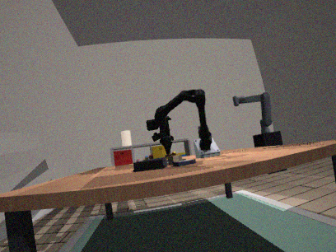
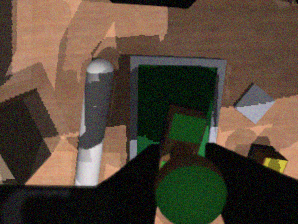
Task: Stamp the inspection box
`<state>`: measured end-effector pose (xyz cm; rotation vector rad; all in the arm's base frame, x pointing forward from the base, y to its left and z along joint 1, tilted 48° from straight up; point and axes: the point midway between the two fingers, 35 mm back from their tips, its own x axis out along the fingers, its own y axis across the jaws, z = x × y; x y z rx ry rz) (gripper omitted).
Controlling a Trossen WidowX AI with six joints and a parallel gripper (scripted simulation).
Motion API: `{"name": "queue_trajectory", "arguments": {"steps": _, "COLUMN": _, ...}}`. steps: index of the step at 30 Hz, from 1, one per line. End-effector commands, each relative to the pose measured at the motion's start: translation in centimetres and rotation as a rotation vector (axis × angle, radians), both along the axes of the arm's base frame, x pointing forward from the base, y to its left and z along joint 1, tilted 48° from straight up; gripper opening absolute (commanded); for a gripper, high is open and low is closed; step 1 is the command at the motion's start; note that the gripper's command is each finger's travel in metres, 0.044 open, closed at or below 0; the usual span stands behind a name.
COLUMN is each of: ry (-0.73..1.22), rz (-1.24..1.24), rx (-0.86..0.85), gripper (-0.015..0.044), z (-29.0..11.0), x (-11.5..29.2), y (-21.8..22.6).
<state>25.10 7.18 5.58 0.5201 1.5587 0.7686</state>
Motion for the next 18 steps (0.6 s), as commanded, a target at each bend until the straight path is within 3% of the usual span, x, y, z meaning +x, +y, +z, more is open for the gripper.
{"name": "queue_trajectory", "arguments": {"steps": 1, "ry": -0.005, "rz": 0.002, "rx": -0.004, "gripper": 0.0000, "z": 0.4, "x": 0.2, "y": -0.5}}
{"name": "queue_trajectory", "arguments": {"steps": 18, "ry": -0.005, "rz": 0.002, "rx": -0.004, "gripper": 0.0000, "z": 2.3, "x": 0.5, "y": -2.5}}
